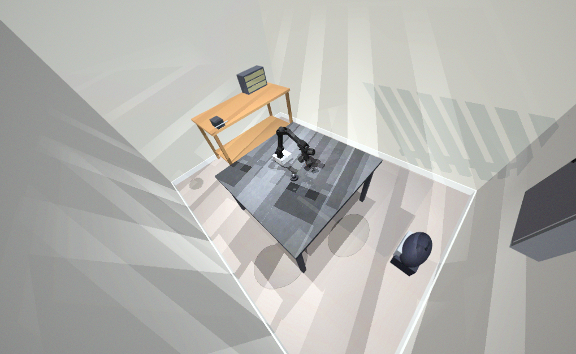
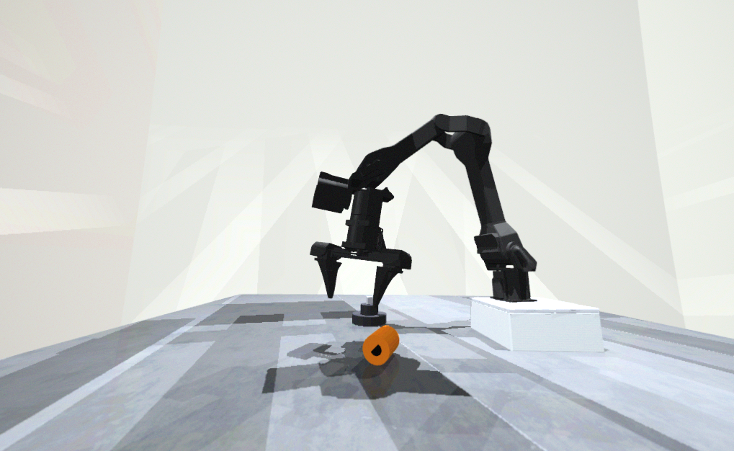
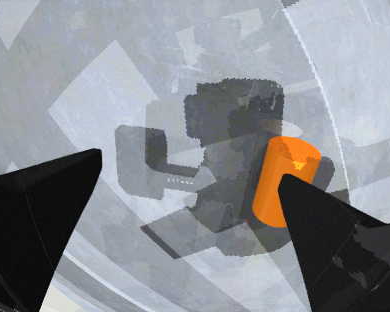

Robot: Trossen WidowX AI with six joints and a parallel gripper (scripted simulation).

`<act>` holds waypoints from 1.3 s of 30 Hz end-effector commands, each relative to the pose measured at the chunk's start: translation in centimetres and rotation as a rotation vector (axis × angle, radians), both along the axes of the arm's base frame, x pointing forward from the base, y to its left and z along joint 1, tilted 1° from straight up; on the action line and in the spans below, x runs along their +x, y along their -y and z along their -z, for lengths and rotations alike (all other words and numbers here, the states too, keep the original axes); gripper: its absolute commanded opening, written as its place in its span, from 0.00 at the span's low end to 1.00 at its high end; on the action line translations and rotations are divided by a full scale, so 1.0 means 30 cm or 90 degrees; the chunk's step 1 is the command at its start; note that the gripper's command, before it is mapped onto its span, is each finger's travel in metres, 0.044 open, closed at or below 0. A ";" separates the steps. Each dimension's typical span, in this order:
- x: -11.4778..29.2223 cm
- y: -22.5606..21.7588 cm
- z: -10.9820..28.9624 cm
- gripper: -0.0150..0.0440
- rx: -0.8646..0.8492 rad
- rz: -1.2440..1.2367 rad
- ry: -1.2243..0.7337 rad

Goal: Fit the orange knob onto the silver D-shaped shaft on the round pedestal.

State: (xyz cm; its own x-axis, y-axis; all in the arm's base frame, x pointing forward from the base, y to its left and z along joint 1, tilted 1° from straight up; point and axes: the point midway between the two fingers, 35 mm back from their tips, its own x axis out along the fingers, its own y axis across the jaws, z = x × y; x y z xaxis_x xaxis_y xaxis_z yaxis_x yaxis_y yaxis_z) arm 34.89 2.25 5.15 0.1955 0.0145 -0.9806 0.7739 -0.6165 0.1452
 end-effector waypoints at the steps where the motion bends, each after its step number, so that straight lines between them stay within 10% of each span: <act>1: -0.101 -0.205 -0.020 1.00 -0.012 -0.051 -0.082; 39: -0.101 -0.233 0.175 1.00 -0.017 -0.060 -0.096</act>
State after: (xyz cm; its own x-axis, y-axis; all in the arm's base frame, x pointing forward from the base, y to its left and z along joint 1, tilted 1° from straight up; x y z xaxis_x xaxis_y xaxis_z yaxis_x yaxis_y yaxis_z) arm 32.03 9.37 0.69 0.0496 0.0057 -0.9988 0.8434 -0.5358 0.0388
